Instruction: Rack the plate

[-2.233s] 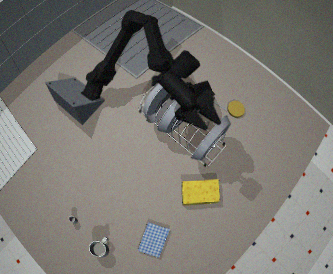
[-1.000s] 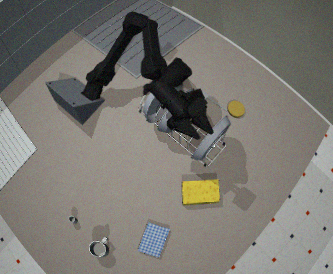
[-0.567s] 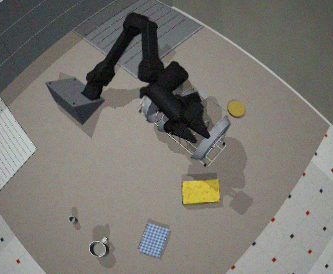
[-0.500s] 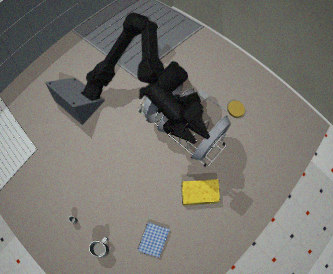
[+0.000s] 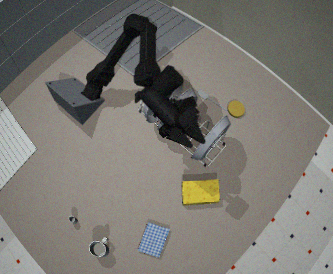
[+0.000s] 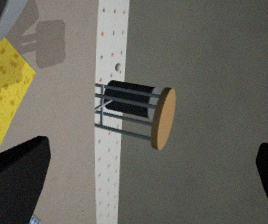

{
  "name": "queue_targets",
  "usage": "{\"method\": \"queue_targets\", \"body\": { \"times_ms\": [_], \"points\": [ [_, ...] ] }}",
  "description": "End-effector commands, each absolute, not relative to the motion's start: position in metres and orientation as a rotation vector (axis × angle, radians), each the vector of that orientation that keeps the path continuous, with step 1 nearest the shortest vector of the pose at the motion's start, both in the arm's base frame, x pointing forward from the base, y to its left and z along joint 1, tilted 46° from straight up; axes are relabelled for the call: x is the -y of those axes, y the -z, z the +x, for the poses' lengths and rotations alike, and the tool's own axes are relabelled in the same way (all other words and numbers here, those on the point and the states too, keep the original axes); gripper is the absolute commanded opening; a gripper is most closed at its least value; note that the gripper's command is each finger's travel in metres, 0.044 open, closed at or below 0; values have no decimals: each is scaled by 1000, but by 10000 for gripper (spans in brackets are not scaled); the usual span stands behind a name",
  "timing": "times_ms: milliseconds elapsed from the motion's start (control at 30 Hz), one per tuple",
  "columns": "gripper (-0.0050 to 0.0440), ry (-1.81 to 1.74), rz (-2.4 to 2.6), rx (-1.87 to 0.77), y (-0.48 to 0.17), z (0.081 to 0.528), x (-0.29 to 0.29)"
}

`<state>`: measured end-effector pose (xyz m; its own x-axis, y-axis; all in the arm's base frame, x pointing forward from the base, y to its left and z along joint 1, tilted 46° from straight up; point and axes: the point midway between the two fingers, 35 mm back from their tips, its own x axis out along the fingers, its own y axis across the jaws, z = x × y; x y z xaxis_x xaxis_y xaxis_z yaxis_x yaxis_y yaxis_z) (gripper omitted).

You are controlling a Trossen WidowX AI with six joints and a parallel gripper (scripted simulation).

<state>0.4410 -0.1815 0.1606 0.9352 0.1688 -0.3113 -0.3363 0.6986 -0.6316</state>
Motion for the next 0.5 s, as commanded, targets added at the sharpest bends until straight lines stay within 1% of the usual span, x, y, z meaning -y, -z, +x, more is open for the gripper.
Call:
{"method": "queue_targets", "body": {
  "times_ms": [0, 467],
  "points": [
    [440, -287, -743, -241, -154, 440, 185],
    [440, -289, -736, -240, -141, 437, 197]
  ]
}}
